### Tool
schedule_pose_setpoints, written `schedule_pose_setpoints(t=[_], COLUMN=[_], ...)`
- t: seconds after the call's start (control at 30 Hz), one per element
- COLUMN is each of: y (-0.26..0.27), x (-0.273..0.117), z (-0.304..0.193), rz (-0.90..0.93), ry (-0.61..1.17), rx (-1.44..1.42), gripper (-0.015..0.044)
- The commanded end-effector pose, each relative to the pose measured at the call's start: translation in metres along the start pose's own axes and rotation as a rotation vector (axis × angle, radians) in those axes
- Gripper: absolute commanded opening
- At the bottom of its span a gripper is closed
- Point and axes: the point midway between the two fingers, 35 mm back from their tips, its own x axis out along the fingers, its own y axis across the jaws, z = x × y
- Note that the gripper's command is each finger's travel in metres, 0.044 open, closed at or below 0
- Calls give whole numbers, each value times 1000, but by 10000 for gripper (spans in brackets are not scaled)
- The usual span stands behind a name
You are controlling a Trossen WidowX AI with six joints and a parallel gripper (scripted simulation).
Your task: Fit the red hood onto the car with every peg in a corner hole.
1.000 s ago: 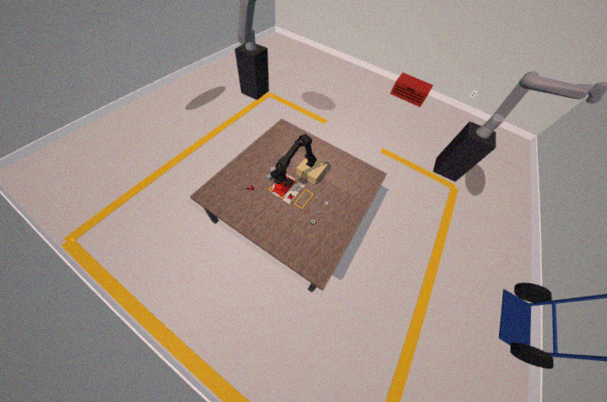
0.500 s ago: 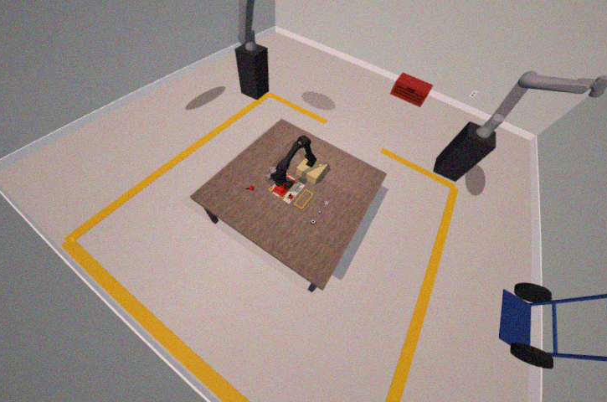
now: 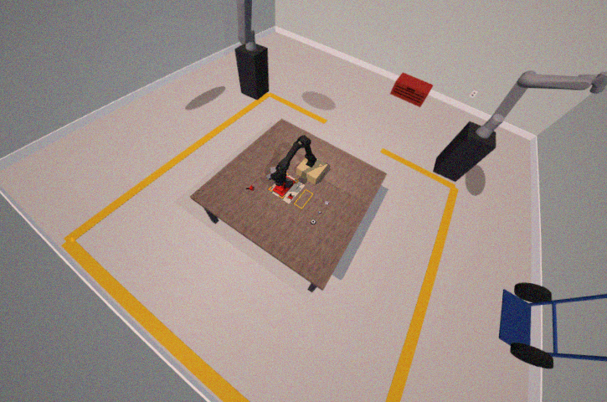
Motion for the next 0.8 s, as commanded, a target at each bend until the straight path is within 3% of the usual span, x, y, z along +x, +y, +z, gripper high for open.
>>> schedule_pose_setpoints(t=[0.0, 0.77], y=[0, 0], x=[0, 8], z=[-1, -1], rz=[0, 0], ry=[-1, -1], rx=[3, 3], gripper=[0, 0])
